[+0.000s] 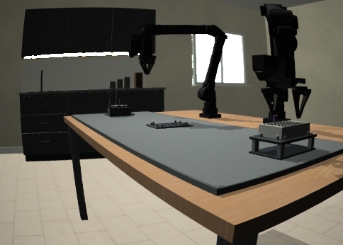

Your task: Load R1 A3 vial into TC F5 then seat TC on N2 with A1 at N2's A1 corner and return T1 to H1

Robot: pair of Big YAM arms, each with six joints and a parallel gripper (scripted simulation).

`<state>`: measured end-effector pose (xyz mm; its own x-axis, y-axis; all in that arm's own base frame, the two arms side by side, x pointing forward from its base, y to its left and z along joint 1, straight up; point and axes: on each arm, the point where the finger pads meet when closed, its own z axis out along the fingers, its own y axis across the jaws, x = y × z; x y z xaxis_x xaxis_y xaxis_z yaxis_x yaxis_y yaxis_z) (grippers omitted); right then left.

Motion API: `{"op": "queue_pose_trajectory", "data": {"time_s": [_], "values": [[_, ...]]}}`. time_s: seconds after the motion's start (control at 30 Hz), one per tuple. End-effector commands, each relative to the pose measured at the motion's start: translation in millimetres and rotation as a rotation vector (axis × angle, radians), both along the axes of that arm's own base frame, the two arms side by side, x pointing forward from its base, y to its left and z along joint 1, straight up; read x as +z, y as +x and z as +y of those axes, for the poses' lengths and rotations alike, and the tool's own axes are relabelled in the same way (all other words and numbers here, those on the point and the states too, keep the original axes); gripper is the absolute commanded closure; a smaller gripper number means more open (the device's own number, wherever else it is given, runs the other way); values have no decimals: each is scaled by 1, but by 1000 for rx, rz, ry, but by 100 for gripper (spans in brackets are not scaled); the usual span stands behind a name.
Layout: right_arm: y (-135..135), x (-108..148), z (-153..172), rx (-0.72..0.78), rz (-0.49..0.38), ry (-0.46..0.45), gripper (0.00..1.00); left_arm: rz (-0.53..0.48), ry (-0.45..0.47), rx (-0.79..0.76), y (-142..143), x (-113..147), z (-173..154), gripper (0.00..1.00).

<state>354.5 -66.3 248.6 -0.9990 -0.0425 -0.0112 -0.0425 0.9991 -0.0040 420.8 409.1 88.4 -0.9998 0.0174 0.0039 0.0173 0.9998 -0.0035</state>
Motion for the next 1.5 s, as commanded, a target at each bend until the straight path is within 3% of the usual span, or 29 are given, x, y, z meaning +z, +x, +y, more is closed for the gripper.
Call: {"op": "queue_pose_trajectory", "data": {"time_s": [0.0,1.4,1.43,1.47], "values": [[-1,-8,0,-13,27,8,76,-61,57,-2,18,49,9,0],[-1,-8,0,-13,27,8,76,-61,58,-2,18,52,8,0],[-1,-8,0,-13,27,8,76,-18,17,-31,2,30,-9,0],[-1,-8,0,-13,27,8,76,-18,17,-28,1,31,-13,0]]}}
